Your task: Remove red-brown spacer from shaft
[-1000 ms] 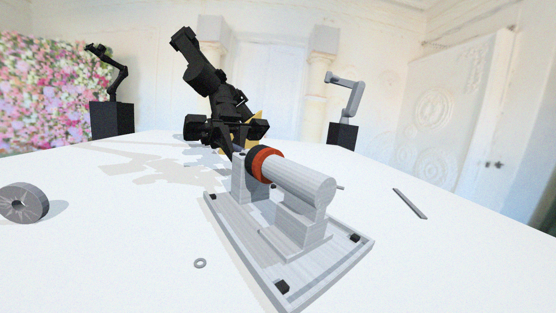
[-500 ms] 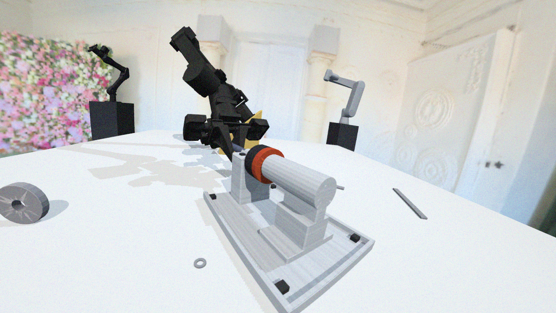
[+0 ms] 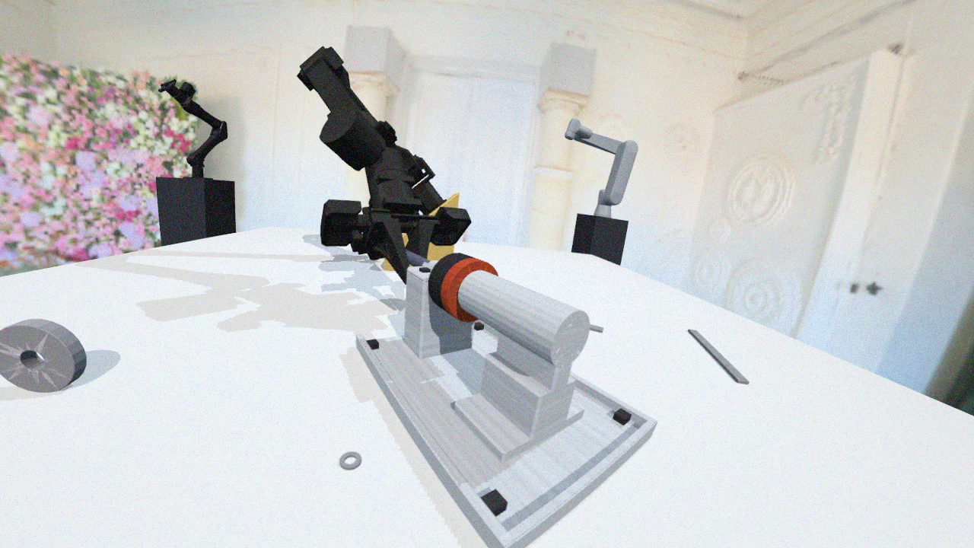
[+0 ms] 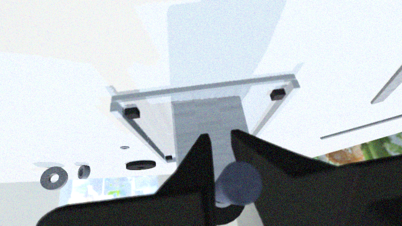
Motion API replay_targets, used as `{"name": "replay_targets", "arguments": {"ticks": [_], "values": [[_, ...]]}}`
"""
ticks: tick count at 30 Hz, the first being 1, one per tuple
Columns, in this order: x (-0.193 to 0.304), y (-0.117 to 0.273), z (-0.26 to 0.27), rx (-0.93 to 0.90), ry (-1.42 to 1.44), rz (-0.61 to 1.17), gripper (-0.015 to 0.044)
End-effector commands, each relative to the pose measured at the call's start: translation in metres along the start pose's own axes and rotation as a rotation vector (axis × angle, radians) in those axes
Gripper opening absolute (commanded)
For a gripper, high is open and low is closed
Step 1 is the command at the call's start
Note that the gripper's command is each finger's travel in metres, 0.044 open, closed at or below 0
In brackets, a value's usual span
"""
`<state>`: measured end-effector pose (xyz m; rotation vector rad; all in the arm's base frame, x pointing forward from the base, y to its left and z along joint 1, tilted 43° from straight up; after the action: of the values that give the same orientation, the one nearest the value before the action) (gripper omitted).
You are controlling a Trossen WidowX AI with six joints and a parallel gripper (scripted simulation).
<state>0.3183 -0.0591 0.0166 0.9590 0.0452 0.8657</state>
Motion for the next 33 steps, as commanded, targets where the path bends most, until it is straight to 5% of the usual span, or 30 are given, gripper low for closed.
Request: {"name": "replay_targets", "arguments": {"ticks": [1,33], "values": [[-0.0004,0.0005,-0.0002,0.001,0.004,0.000,0.0000],[-0.0031,0.0031,-0.0001,0.001,0.005,0.000,0.0000]]}}
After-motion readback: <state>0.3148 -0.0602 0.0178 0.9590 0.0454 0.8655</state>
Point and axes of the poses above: the point midway between the two fingers, 35 mm back from their tips, its own y axis back along the fingers, its own z axis across the jaws, x = y × z, the point moved 4 cm from there along y, back along the fingers, and after that the axes turned 2 degrees about -y, right-handed, at the moved point
